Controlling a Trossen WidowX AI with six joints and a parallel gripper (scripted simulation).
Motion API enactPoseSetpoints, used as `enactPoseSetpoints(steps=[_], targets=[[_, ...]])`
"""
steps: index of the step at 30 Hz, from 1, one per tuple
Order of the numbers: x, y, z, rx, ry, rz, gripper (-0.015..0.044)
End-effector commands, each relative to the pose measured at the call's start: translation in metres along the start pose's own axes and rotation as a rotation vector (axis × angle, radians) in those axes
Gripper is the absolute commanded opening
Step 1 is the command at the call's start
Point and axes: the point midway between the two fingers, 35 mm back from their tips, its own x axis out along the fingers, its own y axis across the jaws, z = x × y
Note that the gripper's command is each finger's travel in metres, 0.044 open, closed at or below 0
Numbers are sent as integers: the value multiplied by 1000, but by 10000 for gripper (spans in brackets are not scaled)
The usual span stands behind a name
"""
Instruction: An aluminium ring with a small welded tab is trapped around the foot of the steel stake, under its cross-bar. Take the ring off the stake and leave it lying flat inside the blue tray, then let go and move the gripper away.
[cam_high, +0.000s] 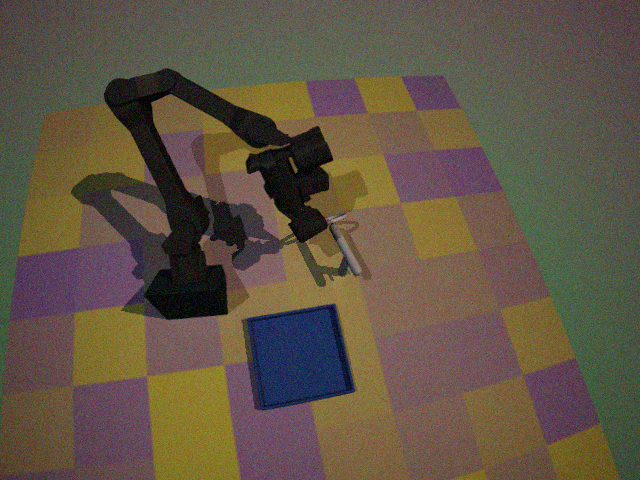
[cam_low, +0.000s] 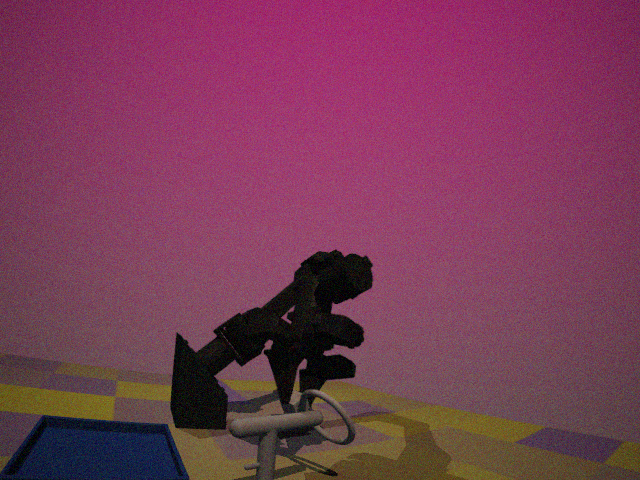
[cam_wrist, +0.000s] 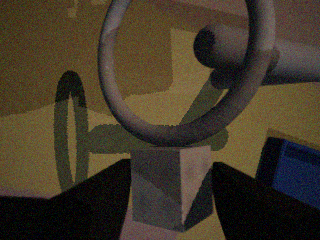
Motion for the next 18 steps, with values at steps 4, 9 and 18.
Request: enactPoseSetpoints(steps=[4,9,18], targets=[[-4,3,2,-2,-10,-11,0],[-5,5,2,-2,-10,-11,0],[-6,10,3,-2,-10,-11,0]])
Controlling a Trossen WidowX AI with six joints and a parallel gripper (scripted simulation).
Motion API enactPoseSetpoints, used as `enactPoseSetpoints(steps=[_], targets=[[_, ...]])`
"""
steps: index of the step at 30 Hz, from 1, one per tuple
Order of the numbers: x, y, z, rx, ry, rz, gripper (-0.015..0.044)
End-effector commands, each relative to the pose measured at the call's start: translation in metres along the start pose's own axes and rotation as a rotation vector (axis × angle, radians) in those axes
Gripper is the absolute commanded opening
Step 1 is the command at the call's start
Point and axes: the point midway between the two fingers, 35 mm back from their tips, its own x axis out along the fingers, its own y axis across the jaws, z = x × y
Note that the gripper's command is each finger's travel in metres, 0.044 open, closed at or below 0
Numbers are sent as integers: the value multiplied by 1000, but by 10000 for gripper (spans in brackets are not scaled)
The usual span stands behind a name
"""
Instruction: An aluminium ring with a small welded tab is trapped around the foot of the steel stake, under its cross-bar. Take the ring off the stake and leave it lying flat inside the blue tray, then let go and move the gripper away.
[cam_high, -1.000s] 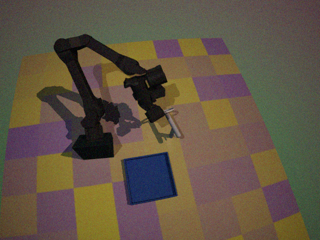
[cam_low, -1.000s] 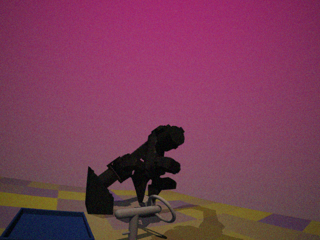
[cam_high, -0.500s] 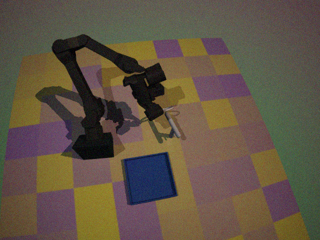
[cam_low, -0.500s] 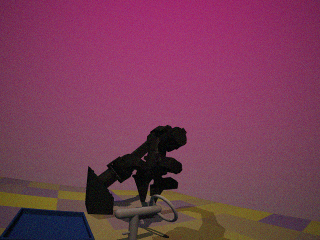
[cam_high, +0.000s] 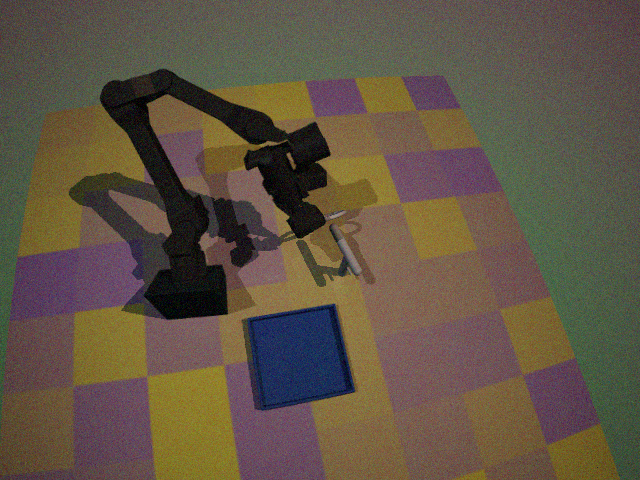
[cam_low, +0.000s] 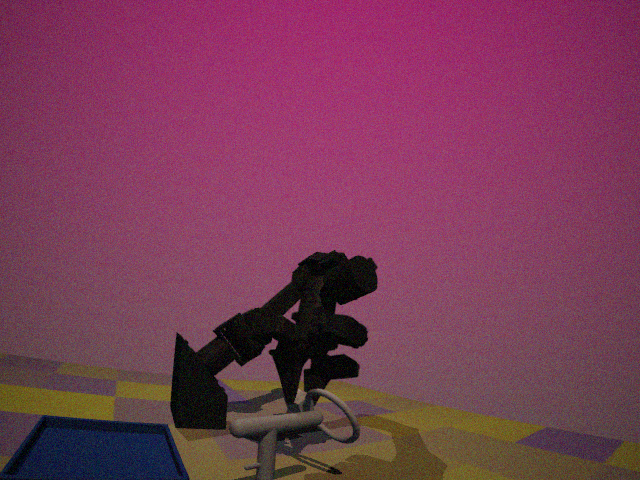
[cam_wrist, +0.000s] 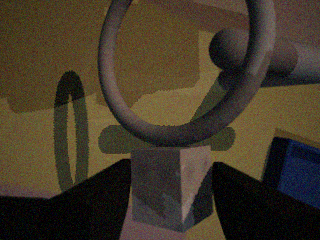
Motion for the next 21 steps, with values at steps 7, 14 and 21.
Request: enactPoseSetpoints(steps=[7,14,21], targets=[[-5,4,2,-3,-9,-10,0],[-14,-1,6,-4,-6,-12,0],[-24,-6,9,-4,-4,-14,0]])
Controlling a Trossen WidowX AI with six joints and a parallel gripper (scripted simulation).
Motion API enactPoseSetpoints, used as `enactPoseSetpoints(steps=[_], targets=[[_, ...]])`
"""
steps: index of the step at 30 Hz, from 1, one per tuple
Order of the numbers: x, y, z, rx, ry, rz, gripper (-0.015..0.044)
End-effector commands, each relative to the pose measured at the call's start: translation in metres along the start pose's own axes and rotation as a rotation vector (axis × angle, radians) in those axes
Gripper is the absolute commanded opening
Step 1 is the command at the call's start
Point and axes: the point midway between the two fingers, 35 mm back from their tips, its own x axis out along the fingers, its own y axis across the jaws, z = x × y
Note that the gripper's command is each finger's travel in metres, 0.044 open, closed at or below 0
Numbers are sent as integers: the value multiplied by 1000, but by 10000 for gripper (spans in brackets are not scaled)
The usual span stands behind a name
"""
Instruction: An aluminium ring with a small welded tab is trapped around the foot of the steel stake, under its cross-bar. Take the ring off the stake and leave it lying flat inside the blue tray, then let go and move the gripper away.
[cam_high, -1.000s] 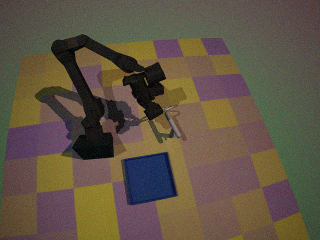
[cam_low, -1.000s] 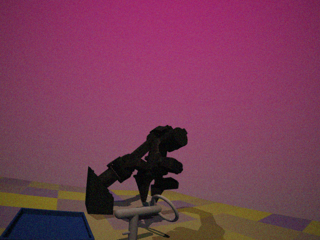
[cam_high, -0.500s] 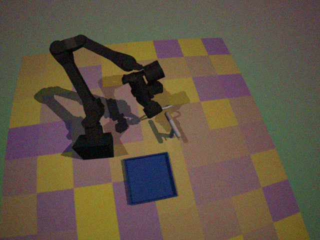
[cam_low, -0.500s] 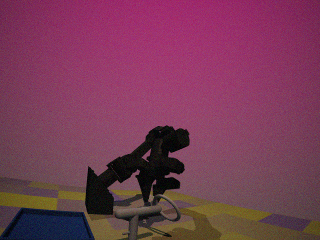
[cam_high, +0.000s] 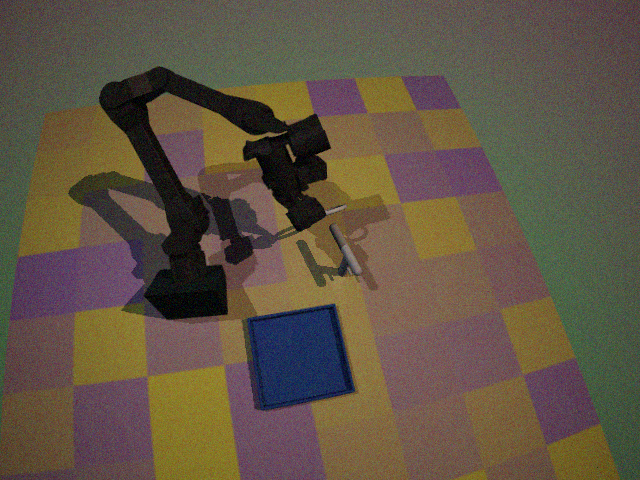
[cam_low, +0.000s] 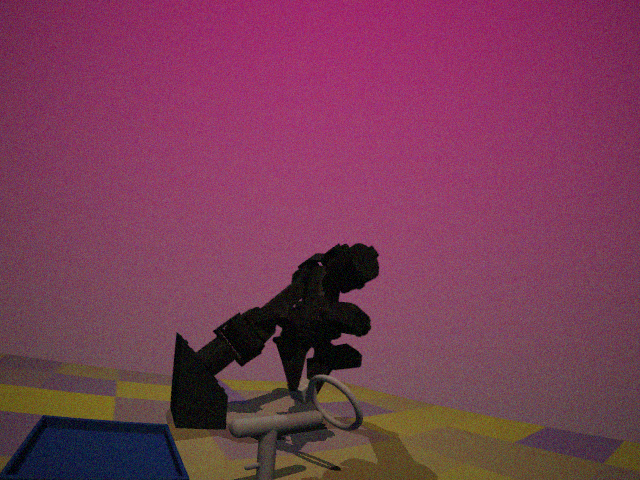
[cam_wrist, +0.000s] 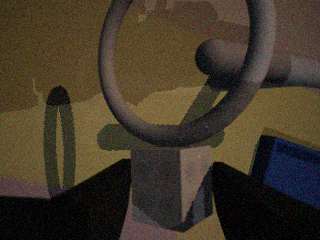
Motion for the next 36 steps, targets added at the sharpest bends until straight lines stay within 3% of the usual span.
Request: enactPoseSetpoints(steps=[1,36], targets=[[-8,-3,4,-1,-5,1,0],[-46,-19,23,-1,-6,2,0]])
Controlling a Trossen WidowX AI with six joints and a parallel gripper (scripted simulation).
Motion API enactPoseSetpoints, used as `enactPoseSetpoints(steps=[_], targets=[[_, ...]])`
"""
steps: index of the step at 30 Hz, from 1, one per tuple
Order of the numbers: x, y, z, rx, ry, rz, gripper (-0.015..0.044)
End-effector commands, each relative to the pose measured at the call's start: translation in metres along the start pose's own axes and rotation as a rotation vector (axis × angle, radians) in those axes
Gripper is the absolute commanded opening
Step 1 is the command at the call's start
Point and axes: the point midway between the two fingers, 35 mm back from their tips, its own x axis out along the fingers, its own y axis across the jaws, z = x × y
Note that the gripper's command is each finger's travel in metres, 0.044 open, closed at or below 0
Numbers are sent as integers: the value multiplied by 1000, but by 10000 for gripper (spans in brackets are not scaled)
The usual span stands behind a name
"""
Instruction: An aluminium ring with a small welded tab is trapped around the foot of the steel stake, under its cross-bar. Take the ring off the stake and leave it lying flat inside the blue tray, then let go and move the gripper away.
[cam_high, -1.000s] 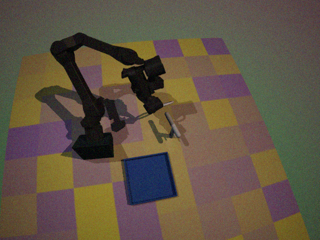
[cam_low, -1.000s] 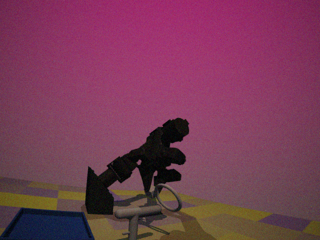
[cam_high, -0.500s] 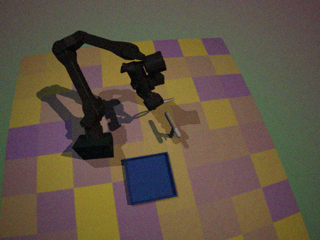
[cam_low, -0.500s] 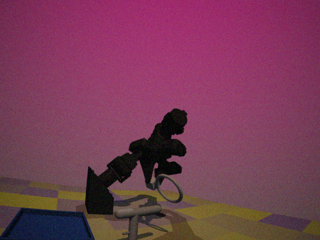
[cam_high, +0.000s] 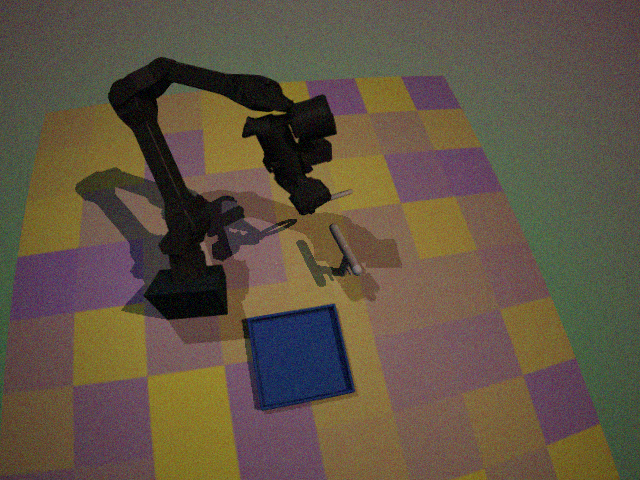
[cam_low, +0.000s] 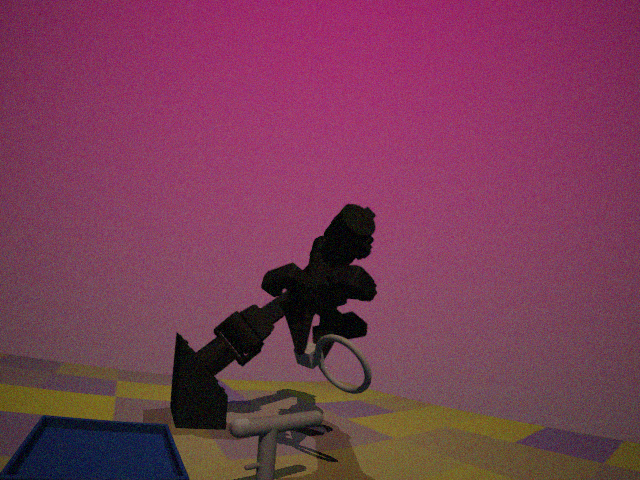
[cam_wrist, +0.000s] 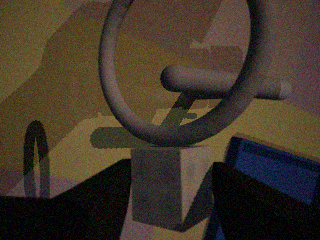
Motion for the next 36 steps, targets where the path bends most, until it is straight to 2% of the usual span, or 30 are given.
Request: enactPoseSetpoints(steps=[1,36], targets=[[0,-1,8,3,0,4,0],[10,-2,63,1,-3,4,0]])
